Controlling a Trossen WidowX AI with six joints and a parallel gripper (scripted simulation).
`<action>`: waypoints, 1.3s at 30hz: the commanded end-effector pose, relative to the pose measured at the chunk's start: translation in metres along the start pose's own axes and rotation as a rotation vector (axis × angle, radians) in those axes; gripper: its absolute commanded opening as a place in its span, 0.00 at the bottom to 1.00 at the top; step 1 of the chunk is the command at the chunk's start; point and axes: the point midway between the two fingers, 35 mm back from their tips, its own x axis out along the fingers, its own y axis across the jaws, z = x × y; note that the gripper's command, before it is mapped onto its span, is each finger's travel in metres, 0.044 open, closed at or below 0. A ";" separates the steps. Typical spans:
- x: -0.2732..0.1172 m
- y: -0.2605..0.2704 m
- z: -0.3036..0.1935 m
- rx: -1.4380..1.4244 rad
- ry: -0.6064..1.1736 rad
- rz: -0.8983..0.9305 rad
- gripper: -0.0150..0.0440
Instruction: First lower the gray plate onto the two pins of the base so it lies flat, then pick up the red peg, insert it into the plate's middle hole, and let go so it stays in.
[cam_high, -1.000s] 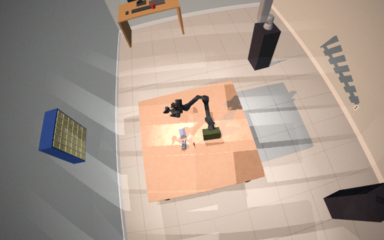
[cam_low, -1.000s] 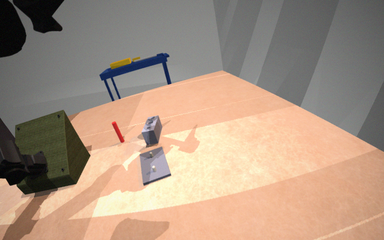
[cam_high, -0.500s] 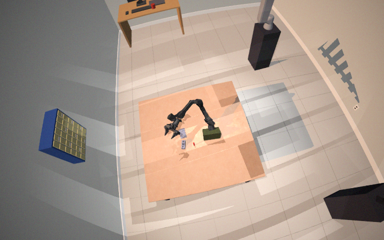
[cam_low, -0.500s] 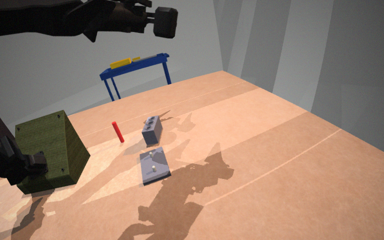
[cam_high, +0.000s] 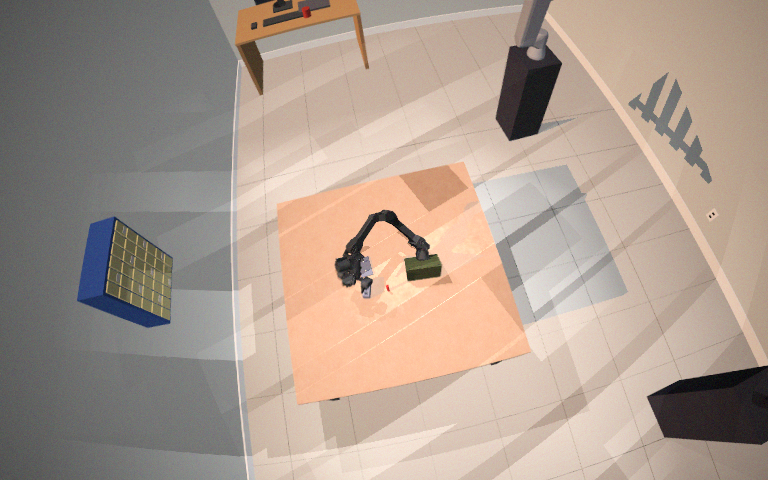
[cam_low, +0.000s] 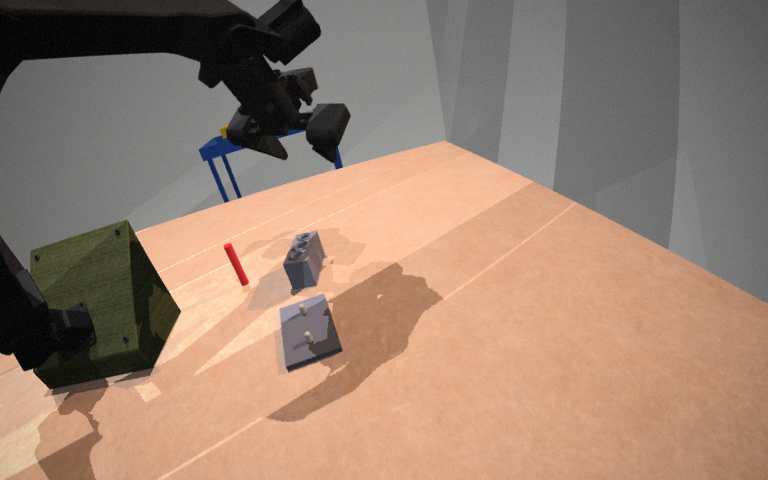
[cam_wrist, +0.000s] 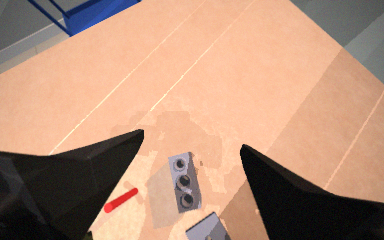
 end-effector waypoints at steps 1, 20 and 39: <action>0.021 0.016 -0.066 -0.420 0.625 -0.021 1.00; 0.033 0.012 -0.078 -0.420 0.626 -0.022 1.00; 0.066 0.006 -0.103 -0.420 0.627 -0.023 1.00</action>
